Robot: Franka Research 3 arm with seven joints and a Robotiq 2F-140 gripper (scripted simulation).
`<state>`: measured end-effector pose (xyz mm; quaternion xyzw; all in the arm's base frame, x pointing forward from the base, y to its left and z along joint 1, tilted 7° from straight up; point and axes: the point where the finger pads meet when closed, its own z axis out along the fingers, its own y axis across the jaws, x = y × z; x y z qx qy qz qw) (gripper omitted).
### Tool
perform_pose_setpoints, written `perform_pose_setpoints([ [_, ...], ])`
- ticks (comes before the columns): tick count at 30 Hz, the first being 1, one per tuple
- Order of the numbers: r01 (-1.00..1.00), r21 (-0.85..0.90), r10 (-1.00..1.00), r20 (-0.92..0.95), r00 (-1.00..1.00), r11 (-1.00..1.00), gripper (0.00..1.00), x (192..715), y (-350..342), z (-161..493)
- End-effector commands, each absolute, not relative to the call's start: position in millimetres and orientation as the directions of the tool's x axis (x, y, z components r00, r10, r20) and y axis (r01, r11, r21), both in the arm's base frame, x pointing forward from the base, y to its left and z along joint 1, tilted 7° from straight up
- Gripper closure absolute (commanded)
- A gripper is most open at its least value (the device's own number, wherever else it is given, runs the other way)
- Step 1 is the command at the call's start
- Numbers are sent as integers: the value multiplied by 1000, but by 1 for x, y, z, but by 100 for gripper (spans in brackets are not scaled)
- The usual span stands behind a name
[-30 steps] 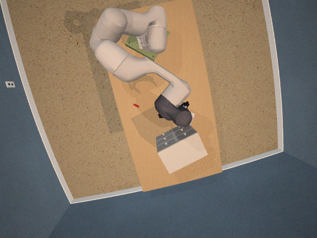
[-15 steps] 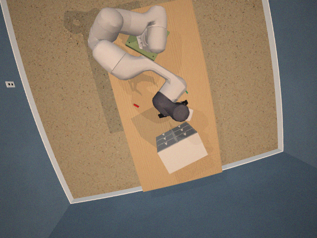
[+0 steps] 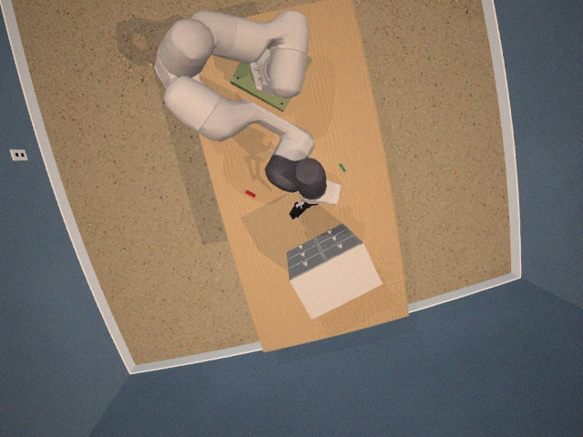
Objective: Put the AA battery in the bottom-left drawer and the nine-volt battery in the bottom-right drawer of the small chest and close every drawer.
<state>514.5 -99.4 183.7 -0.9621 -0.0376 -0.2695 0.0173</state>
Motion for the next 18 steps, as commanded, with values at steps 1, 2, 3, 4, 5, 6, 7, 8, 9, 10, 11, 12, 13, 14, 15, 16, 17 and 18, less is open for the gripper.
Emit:
perform_pose_setpoints([
  [1, 40, -71, -15, 636, 772, -997, 0, 537, -87, 200],
  [2, 39, -71, -17, 655, 755, -997, 0, 540, -87, 198],
  [3, 40, -71, -19, 674, 739, -997, 0, 543, -87, 195],
  [4, 40, -71, -21, 691, 723, -997, 0, 547, -87, 193],
  [5, 40, -71, -22, 707, 707, -997, 0, 549, -86, 191],
  [6, 40, -71, -24, 722, 692, -997, 0, 552, -86, 188],
  [7, 40, -71, -26, 735, 677, -997, 0, 555, -86, 186],
  [8, 40, -71, -27, 748, 663, -997, 0, 557, -85, 185],
  [9, 40, -71, -28, 760, 650, -997, 0, 559, -85, 183],
  [10, 40, -71, -30, 770, 637, -997, 0, 561, -85, 181],
  [11, 40, -71, -31, 780, 625, -997, 0, 563, -85, 179],
  [12, 40, -71, -32, 788, 614, -997, 0, 565, -85, 178],
  [13, 40, -71, -33, 796, 604, -997, 0, 567, -85, 177],
  [14, 40, -71, -34, 803, 595, -997, 0, 568, -84, 176],
  [15, 40, -71, -34, 809, 587, -997, 0, 569, -84, 175],
  [16, 40, -71, -34, 809, 587, -997, 0, 569, -84, 175],
  [17, 40, -71, -34, 809, 587, -997, 0, 569, -84, 175],
  [18, 40, -71, -35, 814, 580, -997, 0, 571, -84, 174],
])
